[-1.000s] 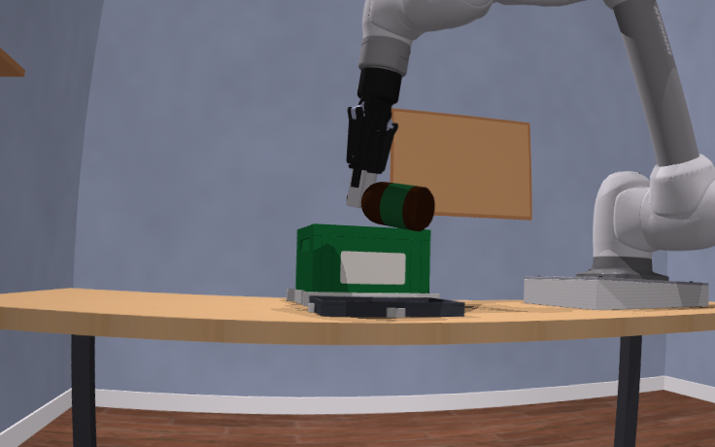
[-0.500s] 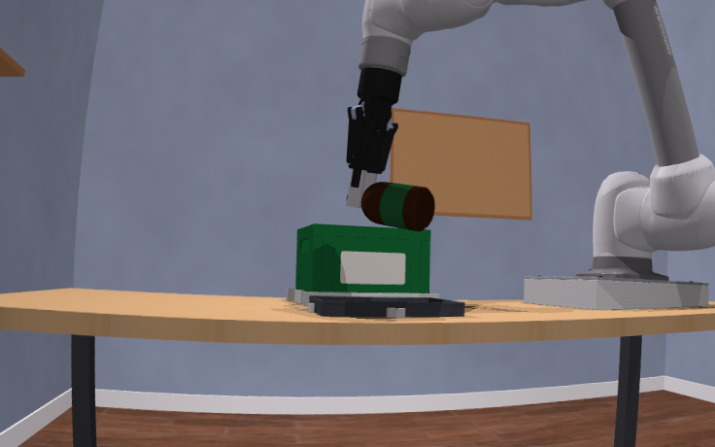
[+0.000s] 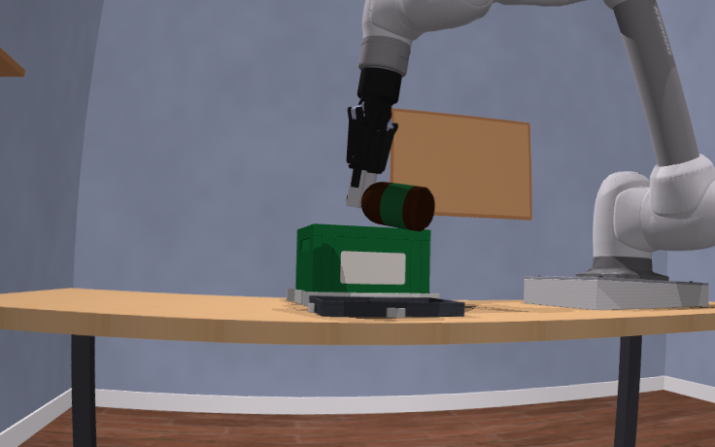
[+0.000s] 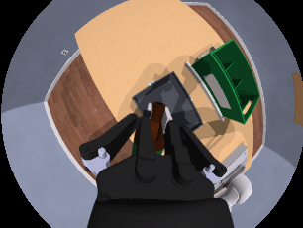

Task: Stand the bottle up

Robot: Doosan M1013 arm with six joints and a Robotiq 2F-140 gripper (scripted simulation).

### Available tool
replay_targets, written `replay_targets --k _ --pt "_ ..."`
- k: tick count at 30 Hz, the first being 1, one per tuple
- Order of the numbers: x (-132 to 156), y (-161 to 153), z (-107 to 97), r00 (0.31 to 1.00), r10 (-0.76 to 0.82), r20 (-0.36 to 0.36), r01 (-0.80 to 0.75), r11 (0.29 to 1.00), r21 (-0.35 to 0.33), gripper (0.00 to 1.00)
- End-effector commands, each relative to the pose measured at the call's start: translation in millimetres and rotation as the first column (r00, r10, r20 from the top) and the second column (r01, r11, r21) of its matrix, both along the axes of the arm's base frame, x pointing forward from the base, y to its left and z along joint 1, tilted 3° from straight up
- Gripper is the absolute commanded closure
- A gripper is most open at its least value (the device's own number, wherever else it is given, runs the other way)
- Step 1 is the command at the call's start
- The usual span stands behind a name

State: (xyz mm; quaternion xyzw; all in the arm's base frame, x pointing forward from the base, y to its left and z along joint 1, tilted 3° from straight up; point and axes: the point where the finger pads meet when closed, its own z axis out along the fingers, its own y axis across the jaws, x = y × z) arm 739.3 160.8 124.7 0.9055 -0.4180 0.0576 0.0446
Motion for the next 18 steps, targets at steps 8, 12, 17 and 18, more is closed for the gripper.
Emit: replay_targets --k 8,12,17,18 --pt "-0.1 0.0 0.1 1.000 0.000 0.002 0.000 1.000 -0.003 0.90" --pt "-0.4 -0.1 -0.2 1.000 0.000 0.008 0.000 1.000 -0.011 0.90" --pt "-1.0 -0.3 -0.6 1.000 -0.001 0.021 0.001 1.000 -0.031 0.90" --pt "-1.0 -0.3 -0.6 1.000 -0.001 0.021 0.001 1.000 -0.031 0.90"
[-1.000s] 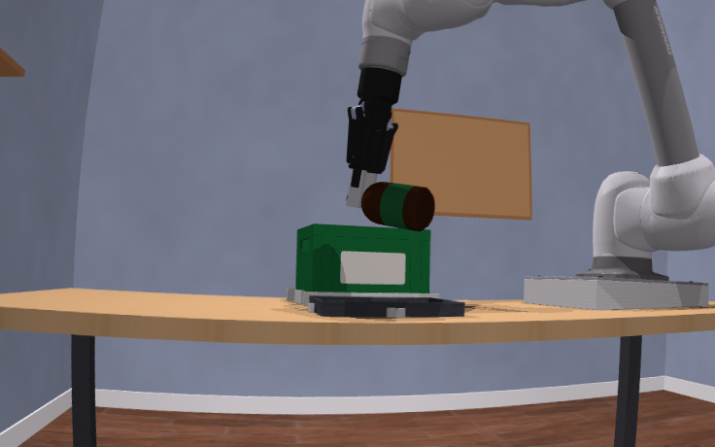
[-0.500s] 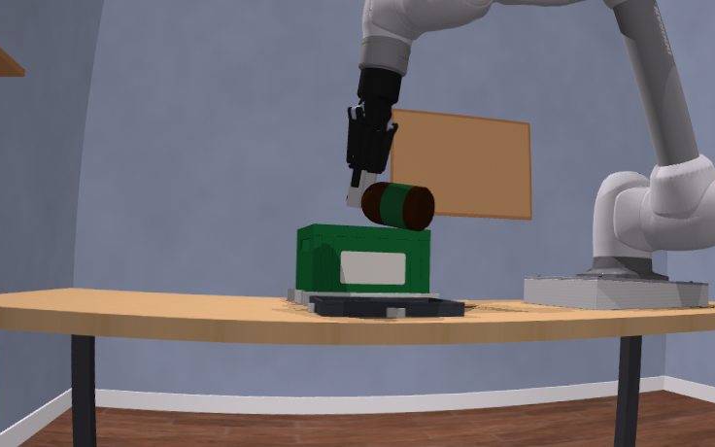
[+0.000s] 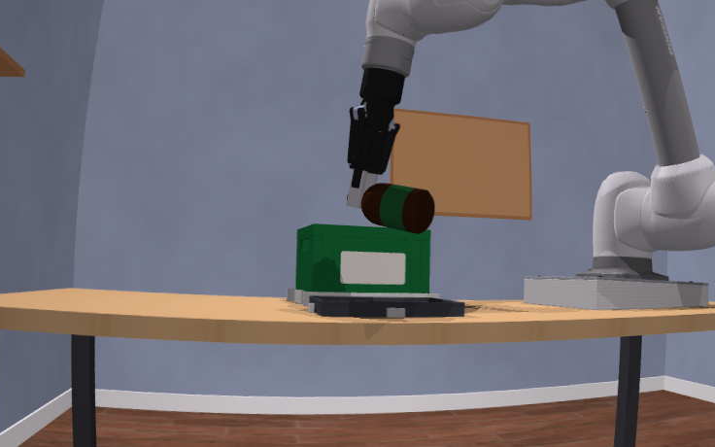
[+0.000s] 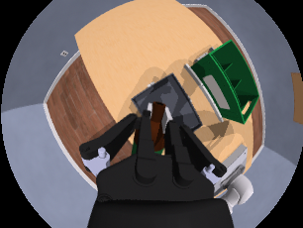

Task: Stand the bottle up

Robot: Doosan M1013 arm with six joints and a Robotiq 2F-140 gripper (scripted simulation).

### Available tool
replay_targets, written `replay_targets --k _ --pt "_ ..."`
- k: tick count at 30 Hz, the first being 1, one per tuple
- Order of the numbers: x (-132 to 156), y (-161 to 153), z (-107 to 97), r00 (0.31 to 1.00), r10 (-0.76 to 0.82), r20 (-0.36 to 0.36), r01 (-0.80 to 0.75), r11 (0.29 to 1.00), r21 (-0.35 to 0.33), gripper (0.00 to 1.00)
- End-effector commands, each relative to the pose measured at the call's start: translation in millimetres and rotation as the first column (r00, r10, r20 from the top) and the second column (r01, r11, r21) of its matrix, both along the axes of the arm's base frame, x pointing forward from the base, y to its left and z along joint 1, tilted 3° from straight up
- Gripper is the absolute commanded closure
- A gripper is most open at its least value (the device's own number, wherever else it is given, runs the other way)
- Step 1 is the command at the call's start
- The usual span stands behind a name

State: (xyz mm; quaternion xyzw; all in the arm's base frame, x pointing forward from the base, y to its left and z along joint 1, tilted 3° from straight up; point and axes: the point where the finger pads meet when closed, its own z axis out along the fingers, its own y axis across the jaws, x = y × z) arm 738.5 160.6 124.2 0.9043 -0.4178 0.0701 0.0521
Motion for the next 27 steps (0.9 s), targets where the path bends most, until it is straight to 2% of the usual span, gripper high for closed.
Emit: replay_targets --k 1,16,27 --pt "-0.2 -0.1 0.0 1.000 0.000 0.005 0.000 1.000 -0.006 0.90" --pt "-1.4 1.3 0.2 0.998 0.006 0.070 0.000 0.996 -0.084 0.90" --pt "-1.3 2.6 0.8 0.996 0.011 0.093 -0.001 0.994 -0.106 0.90"
